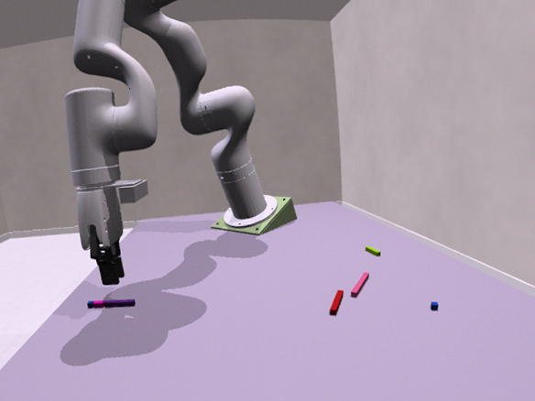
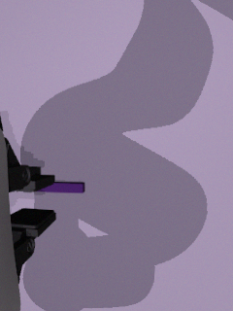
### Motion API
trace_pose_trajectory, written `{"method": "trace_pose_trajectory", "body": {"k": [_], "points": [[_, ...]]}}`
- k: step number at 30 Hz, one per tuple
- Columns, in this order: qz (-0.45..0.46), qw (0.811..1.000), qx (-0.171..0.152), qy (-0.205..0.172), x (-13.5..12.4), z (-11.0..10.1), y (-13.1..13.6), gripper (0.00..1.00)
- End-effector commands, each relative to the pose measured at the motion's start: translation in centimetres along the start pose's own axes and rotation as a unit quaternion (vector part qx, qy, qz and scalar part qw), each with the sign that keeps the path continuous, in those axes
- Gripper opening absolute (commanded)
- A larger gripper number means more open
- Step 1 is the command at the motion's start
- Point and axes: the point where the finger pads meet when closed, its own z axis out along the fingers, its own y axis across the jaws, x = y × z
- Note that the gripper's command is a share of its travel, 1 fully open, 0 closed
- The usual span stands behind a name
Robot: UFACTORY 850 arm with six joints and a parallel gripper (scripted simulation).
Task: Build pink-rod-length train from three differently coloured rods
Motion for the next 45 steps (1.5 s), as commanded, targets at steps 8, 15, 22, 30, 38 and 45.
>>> {"method": "trace_pose_trajectory", "body": {"k": [8,15,22,30,38,45], "points": [[0.0,1.0,0.0,0.002,-0.1,-4.0,0.0,0.24],[0.0,1.0,0.0,0.002,-0.1,-4.1,0.0,1.0],[0.0,1.0,0.0,0.002,-0.1,-4.1,0.0,1.0],[0.0,1.0,0.0,0.002,-0.1,-4.1,0.0,1.0],[0.0,1.0,0.0,0.002,-0.1,-4.4,0.0,1.0],[0.0,1.0,0.0,0.002,-0.1,-6.8,0.0,1.0]]}}
